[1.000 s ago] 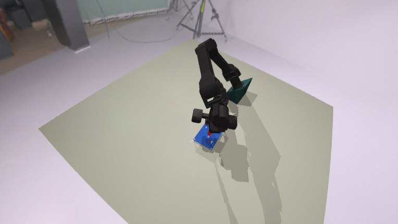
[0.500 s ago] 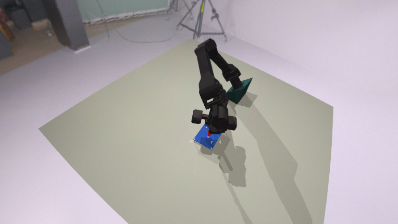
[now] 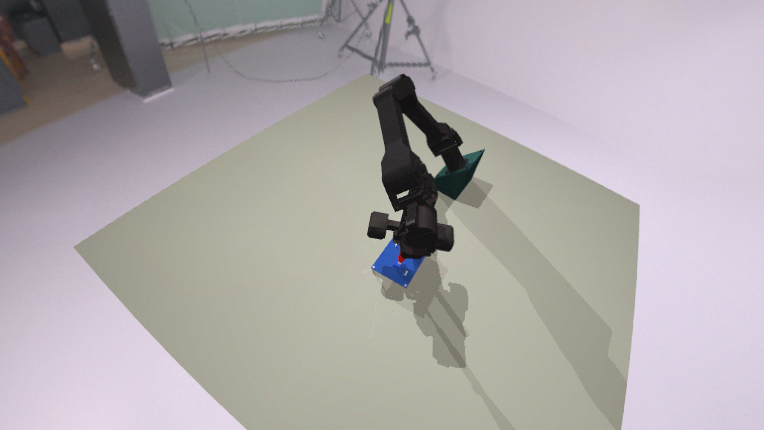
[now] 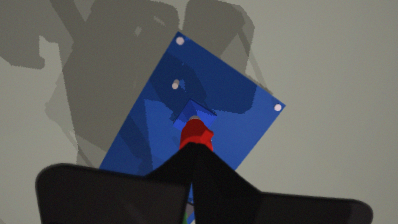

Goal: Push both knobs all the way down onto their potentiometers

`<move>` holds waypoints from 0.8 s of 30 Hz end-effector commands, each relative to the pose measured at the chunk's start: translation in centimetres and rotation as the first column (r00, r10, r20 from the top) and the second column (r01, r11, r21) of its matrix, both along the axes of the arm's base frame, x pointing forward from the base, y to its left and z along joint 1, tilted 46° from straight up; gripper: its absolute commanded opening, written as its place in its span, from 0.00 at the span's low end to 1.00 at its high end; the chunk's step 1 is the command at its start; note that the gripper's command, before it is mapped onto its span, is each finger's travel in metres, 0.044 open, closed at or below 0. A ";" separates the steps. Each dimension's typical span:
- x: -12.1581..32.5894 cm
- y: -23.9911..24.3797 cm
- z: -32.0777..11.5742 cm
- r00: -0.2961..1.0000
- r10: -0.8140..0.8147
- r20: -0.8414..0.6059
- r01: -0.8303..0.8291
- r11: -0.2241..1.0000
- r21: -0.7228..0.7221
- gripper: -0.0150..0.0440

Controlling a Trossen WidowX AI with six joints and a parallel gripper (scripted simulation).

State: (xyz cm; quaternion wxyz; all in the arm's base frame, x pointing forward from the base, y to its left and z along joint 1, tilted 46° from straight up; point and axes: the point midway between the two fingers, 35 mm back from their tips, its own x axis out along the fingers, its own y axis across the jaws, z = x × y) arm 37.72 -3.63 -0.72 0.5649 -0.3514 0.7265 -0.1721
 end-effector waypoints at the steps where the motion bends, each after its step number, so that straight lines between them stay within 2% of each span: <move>1: -0.1 -1.2 -0.8 1.000 -0.021 -0.005 0.021 1.000 -0.007 0.25; 24: -0.1 -1.4 -1.1 1.000 -0.021 -0.005 0.021 1.000 -0.007 0.25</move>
